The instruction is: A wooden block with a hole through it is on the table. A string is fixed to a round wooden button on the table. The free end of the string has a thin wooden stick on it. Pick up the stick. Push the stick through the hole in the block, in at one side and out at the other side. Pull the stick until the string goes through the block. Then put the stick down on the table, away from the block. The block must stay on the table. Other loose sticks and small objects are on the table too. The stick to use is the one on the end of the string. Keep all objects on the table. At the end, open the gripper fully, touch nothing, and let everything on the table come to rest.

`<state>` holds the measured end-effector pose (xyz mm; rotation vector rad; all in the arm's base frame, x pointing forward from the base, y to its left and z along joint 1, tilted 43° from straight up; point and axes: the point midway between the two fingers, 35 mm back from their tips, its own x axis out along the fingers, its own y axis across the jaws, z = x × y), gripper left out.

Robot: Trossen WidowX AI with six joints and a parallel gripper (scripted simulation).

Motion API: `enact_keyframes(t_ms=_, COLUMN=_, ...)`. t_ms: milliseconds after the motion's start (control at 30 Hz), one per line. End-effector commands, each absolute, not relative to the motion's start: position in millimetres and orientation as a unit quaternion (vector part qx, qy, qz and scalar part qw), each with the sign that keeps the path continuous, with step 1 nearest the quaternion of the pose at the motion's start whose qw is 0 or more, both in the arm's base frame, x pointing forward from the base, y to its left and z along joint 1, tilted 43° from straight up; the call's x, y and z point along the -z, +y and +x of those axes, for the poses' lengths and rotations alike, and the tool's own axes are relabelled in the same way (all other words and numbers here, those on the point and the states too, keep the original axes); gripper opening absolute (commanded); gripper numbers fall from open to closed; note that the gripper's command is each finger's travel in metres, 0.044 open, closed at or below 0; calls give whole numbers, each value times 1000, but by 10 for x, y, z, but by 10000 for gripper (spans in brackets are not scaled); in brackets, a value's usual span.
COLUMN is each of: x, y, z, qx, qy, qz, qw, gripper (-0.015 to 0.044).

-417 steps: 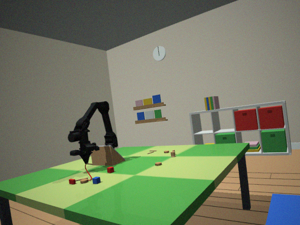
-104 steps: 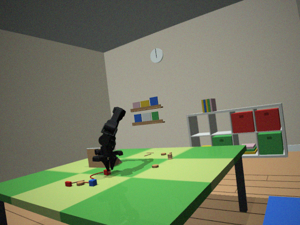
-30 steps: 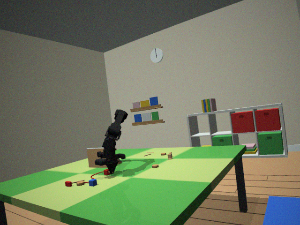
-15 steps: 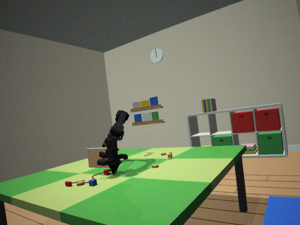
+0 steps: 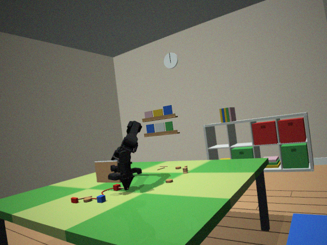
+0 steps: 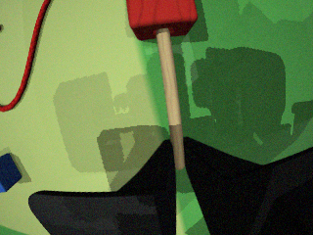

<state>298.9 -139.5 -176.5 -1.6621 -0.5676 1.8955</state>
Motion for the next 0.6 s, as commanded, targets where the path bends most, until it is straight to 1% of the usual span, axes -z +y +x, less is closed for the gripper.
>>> enact_keyframes(t_ms=0, x=1776, y=-1369, z=3052, qx=-706, qy=-211, qz=-617, qw=277, gripper=0)
enact_keyframes(t_ms=567, x=1788, y=-1380, z=3262, qx=-708, qy=-207, qz=-618, qw=273, gripper=0)
